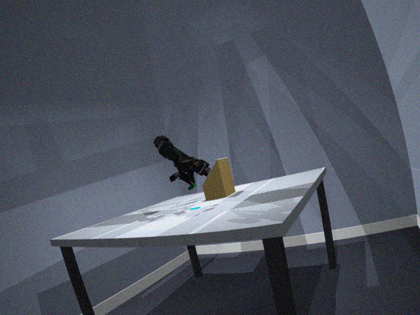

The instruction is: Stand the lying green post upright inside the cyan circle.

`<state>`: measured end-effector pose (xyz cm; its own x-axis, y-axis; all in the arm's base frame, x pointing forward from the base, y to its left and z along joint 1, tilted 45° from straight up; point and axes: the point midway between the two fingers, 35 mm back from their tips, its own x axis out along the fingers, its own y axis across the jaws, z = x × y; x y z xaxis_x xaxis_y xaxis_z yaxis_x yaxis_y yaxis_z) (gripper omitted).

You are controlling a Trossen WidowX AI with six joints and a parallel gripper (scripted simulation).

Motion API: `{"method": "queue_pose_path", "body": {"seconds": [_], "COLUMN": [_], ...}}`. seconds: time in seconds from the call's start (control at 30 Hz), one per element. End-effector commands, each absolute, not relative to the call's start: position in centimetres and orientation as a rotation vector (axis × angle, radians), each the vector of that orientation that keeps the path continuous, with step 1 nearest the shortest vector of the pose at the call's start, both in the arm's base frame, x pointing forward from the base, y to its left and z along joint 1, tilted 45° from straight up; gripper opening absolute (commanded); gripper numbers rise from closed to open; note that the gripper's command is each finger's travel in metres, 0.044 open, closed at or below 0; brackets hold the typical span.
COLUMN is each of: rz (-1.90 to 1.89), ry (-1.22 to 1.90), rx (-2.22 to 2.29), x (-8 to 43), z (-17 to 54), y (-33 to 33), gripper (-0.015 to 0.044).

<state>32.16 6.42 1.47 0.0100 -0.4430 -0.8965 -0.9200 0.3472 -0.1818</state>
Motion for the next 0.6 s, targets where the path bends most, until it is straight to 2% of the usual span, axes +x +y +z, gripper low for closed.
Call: {"method": "queue_pose_path", "body": {"seconds": [0.0,0.57], "rz": [0.628,0.725], "ry": [1.601,1.547], "rx": [-1.226,-1.131], "x": [31.90,31.68], "z": [1.13,0.55], "y": [6.17,5.93], "gripper": [0.0023,0.0023]}}
